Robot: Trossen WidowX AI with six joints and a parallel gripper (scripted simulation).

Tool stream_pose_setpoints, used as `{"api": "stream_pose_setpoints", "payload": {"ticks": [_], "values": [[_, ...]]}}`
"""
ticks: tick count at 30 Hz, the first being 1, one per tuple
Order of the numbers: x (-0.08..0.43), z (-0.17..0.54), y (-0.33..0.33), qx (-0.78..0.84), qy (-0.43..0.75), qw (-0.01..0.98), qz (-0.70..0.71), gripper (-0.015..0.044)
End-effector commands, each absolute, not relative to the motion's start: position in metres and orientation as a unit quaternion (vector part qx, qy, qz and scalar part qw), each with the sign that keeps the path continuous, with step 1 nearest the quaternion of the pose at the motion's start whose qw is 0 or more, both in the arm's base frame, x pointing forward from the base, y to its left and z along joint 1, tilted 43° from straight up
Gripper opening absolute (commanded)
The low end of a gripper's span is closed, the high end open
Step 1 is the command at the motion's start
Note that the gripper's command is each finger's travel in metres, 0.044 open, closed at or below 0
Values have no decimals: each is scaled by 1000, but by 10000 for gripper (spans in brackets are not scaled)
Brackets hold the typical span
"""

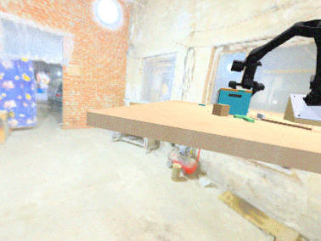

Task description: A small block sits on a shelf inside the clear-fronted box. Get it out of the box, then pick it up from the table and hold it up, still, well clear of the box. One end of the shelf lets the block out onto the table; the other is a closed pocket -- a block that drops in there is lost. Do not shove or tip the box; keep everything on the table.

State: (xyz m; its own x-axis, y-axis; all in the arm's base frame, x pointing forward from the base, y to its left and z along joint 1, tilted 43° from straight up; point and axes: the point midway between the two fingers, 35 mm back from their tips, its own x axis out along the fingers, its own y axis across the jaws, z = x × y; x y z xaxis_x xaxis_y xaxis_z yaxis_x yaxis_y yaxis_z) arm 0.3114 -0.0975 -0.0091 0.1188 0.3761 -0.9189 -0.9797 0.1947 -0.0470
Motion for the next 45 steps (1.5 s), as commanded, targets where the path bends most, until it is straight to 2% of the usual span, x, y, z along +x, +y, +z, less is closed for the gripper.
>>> {"api": "stream_pose_setpoints", "payload": {"ticks": [1,30,35,40,45], "values": [[310,-18,-105,-366,415,651,520,400],[301,-69,-161,-368,416,650,519,400],[301,-63,-166,-367,416,650,519,400],[291,-25,-197,-364,417,651,518,400],[292,-27,-199,-364,418,656,512,400]]}}
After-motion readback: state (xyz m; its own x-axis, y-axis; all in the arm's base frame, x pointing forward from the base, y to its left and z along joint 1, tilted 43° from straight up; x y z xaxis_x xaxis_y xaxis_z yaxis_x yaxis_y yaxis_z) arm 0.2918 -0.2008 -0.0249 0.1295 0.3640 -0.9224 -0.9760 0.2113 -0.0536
